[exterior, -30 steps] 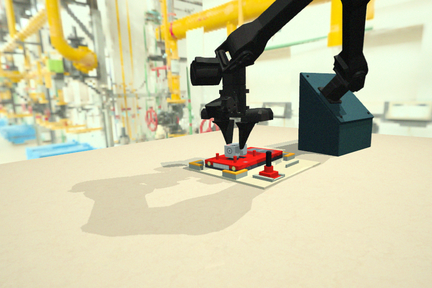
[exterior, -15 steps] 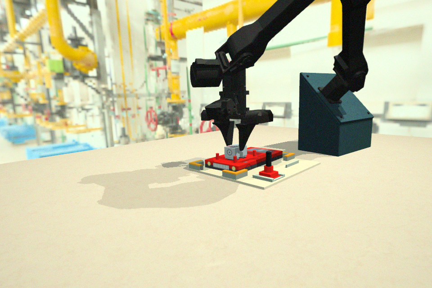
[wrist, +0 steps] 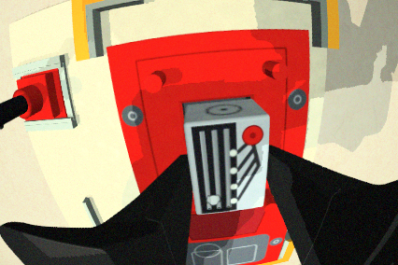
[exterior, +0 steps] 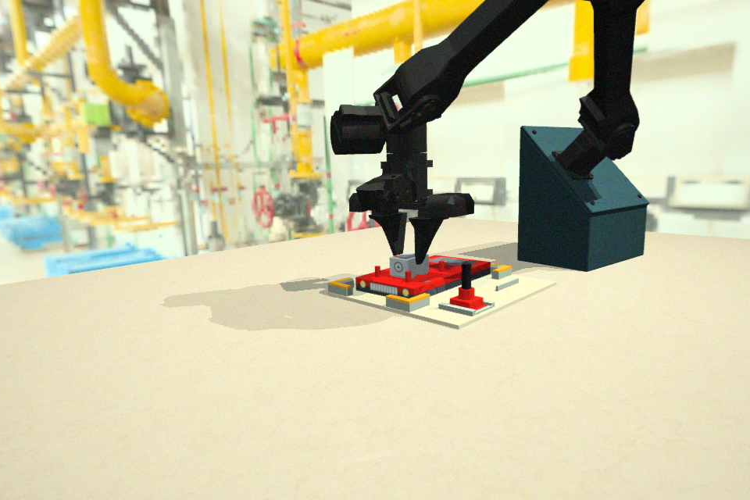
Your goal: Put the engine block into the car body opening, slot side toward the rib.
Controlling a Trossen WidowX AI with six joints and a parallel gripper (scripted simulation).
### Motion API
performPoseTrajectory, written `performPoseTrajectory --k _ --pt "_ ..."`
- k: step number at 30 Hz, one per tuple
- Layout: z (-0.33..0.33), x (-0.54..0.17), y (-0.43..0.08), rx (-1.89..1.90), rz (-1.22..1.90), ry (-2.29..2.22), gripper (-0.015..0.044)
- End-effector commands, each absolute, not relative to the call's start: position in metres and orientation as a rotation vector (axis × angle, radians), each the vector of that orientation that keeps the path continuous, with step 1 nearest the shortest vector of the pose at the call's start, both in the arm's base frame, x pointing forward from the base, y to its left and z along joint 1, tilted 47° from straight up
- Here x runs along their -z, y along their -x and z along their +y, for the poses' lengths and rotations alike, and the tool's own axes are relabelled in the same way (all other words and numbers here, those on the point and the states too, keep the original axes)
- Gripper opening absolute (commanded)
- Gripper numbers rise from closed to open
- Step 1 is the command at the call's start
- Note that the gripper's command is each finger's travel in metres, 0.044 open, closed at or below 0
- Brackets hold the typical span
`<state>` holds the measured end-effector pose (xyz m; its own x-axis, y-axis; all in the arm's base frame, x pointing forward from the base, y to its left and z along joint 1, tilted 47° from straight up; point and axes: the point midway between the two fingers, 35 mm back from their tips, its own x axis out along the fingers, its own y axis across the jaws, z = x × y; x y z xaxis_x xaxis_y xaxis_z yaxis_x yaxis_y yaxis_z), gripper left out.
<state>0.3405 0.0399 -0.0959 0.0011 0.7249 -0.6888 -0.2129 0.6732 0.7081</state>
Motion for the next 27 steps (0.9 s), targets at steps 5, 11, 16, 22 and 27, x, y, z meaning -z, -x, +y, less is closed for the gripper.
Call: performPoseTrajectory --k 5,11,16,22,27 --pt "0.0420 0.0975 -0.3398 -0.778 1.388 -0.473 0.0159" --pt "0.0423 0.0981 -0.3394 -0.779 1.387 -0.472 0.0159" --pt "0.0423 0.0982 -0.3393 -0.779 1.387 -0.471 0.0159" --pt "0.0395 0.0955 -0.3394 -0.780 1.387 -0.470 0.0159" --pt "0.0370 0.0927 -0.3399 -0.784 1.384 -0.465 0.0159"
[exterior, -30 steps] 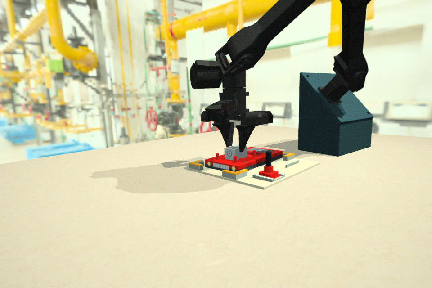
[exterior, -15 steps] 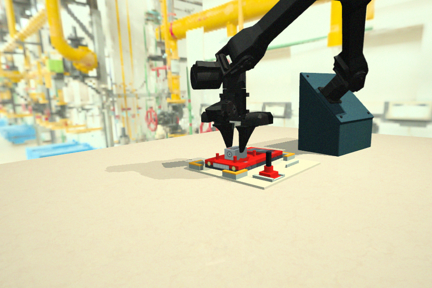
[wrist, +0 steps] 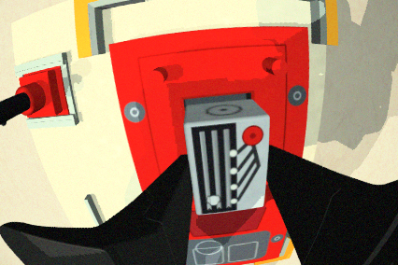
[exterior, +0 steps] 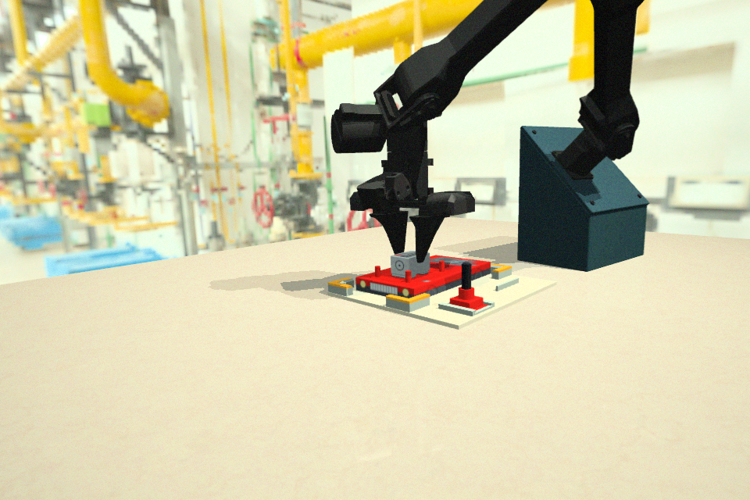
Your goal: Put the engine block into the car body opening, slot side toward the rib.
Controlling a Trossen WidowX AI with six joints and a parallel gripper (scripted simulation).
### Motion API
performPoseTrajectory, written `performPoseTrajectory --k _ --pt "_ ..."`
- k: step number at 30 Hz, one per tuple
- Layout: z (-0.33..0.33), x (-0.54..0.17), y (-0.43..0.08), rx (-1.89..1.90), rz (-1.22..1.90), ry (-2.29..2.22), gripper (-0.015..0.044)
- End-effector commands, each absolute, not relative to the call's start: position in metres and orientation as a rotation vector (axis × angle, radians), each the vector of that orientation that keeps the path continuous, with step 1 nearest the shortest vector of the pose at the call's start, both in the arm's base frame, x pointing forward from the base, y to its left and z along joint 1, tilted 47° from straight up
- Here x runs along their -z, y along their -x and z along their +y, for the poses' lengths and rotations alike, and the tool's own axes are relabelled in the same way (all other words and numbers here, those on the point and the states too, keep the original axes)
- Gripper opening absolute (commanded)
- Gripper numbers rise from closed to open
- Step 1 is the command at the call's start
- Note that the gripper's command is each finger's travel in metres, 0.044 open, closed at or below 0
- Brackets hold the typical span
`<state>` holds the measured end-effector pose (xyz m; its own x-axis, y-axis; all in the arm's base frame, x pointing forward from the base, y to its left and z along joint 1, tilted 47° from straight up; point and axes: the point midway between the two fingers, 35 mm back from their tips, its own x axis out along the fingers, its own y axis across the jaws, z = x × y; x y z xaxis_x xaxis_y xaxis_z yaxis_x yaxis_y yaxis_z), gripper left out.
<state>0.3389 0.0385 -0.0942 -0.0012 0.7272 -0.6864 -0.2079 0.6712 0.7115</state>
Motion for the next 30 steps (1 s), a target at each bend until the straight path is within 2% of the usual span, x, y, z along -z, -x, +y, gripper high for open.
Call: performPoseTrajectory --k 1,30 --pt "0.0365 0.0922 -0.3399 -0.785 1.383 -0.464 0.0159" --pt "0.0370 0.0927 -0.3396 -0.777 1.388 -0.473 0.0159"
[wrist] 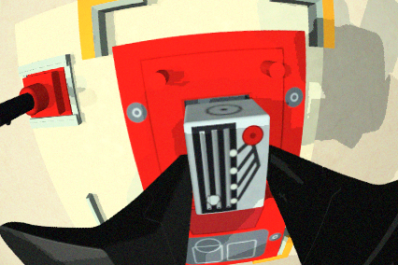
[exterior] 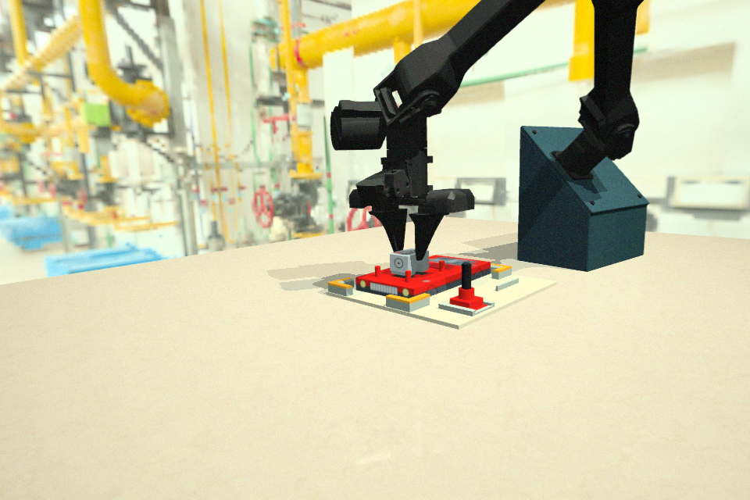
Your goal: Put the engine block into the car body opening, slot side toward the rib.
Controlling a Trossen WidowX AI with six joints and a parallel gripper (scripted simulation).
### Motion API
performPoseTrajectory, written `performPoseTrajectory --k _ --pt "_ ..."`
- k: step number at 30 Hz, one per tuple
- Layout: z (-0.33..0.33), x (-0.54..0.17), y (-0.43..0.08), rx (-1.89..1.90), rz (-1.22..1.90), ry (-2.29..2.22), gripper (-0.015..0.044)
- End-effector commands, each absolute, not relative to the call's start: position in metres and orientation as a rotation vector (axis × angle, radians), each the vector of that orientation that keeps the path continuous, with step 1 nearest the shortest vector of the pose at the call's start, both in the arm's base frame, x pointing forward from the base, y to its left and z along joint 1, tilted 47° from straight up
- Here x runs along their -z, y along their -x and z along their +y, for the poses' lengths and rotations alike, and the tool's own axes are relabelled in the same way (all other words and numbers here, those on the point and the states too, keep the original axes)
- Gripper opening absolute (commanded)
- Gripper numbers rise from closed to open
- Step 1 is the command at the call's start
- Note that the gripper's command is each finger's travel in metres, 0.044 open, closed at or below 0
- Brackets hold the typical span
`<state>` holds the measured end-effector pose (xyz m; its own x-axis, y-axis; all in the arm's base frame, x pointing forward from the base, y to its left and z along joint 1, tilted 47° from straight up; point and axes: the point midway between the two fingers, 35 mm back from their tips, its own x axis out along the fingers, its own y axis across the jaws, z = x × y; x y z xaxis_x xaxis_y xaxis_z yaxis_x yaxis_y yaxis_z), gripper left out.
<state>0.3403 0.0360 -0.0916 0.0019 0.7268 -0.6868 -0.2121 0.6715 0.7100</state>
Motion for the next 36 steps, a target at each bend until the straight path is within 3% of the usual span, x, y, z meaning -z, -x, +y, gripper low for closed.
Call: performPoseTrajectory --k 1,28,36 --pt "0.0371 0.0928 -0.3396 -0.777 1.388 -0.473 0.0159" --pt "0.0423 0.0975 -0.3396 -0.777 1.388 -0.474 0.0159" --pt "0.0409 0.0968 -0.3402 -0.778 1.386 -0.469 0.0369"
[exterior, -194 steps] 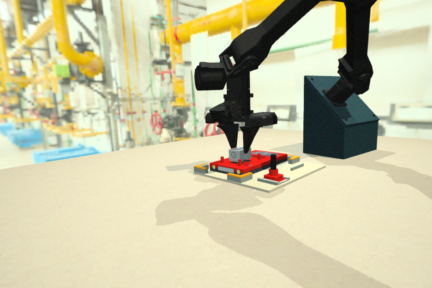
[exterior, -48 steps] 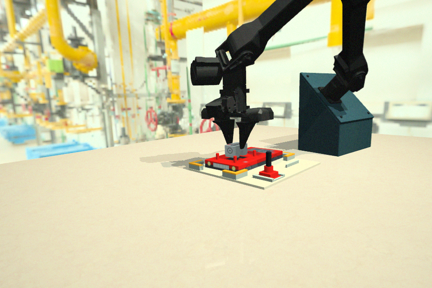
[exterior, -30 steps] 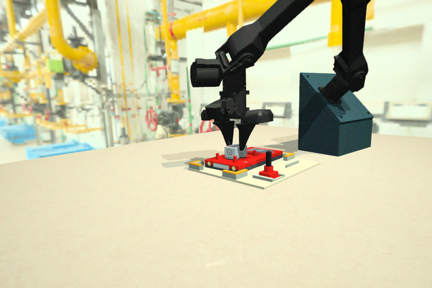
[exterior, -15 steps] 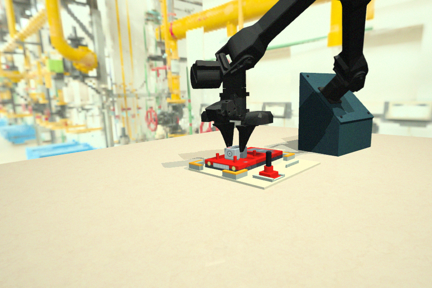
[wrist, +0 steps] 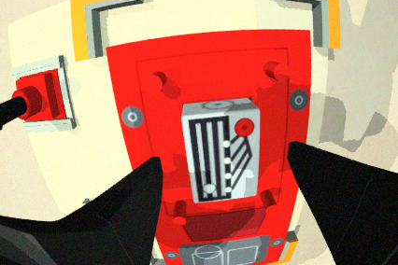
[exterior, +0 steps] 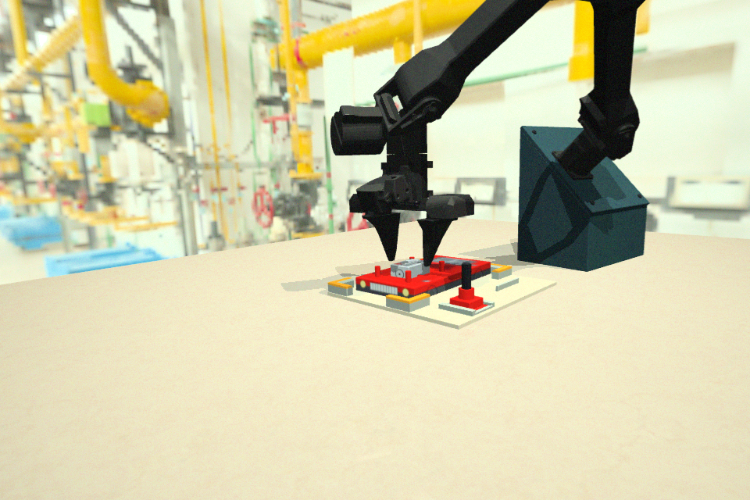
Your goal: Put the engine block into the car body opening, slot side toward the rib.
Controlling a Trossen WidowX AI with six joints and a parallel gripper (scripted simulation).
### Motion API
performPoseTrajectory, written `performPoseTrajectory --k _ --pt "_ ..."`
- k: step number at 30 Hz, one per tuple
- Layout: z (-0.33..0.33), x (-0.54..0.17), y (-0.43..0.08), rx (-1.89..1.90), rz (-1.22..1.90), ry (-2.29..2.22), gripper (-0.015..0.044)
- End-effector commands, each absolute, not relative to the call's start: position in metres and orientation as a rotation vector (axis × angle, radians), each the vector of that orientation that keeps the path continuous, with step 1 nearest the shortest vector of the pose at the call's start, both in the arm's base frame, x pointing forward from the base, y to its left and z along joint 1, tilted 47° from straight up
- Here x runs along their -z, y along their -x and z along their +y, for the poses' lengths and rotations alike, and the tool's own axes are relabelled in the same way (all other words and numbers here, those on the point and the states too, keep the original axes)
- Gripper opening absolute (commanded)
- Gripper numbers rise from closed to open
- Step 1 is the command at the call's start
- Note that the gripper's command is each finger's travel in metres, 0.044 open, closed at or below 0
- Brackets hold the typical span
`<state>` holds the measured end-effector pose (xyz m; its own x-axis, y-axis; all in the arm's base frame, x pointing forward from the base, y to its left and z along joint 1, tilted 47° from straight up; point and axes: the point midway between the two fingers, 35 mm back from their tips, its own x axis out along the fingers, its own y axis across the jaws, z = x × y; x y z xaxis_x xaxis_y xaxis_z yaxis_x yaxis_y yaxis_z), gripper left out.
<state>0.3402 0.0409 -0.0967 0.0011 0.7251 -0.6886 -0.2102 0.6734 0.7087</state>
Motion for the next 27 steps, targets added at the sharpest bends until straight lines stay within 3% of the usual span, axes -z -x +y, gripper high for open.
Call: performPoseTrajectory --k 1,3,16,27 --pt "0.041 0.097 -0.340 -0.778 1.386 -0.469 0.0396" --pt "0.041 0.097 -0.340 -0.778 1.386 -0.469 0.0440" --pt "0.031 0.087 -0.339 -0.777 1.388 -0.473 0.0440" --pt "0.031 0.087 -0.339 -0.777 1.388 -0.473 0.0151"
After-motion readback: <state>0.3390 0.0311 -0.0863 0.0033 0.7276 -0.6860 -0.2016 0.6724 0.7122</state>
